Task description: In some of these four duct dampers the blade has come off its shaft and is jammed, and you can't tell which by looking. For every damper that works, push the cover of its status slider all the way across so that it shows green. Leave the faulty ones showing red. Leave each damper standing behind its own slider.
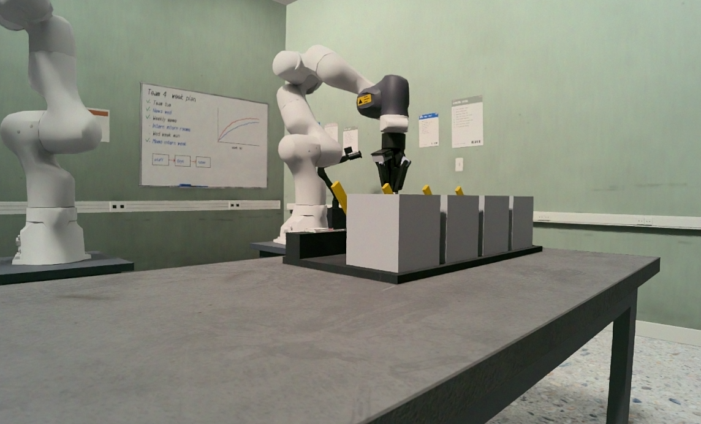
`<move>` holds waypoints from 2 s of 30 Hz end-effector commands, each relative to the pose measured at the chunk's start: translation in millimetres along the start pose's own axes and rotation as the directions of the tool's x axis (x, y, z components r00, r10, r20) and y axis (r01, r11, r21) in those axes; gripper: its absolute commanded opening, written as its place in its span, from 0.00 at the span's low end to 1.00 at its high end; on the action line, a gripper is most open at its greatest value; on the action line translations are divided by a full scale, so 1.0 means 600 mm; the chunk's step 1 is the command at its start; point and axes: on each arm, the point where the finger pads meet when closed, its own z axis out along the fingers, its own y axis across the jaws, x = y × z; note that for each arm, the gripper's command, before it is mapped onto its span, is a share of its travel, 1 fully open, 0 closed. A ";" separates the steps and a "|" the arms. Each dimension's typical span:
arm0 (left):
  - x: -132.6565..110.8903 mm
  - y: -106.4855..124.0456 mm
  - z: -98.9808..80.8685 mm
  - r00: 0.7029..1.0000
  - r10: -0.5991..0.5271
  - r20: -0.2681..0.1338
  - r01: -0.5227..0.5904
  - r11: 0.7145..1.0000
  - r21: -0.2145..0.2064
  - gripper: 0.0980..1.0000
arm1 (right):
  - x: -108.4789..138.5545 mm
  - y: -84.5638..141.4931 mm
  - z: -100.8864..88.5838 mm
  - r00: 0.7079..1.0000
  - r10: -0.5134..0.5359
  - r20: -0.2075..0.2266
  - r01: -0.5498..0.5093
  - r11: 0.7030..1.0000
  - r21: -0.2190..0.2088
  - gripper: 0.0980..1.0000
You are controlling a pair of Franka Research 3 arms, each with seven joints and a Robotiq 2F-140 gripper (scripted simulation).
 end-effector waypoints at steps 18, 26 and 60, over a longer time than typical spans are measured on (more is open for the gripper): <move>-0.009 -0.017 0.007 1.000 0.022 0.005 -0.022 0.999 0.028 0.00 | -0.001 0.001 0.000 1.000 0.004 0.000 -0.004 1.000 -0.001 1.00; -0.009 -0.017 0.007 1.000 0.022 0.005 -0.022 0.999 0.028 0.00 | -0.001 0.001 0.000 1.000 0.004 0.000 -0.004 1.000 -0.001 1.00; -0.009 -0.017 0.021 1.000 0.022 0.005 -0.022 0.999 0.028 0.00 | -0.001 0.001 0.000 1.000 0.004 0.000 -0.004 1.000 -0.001 1.00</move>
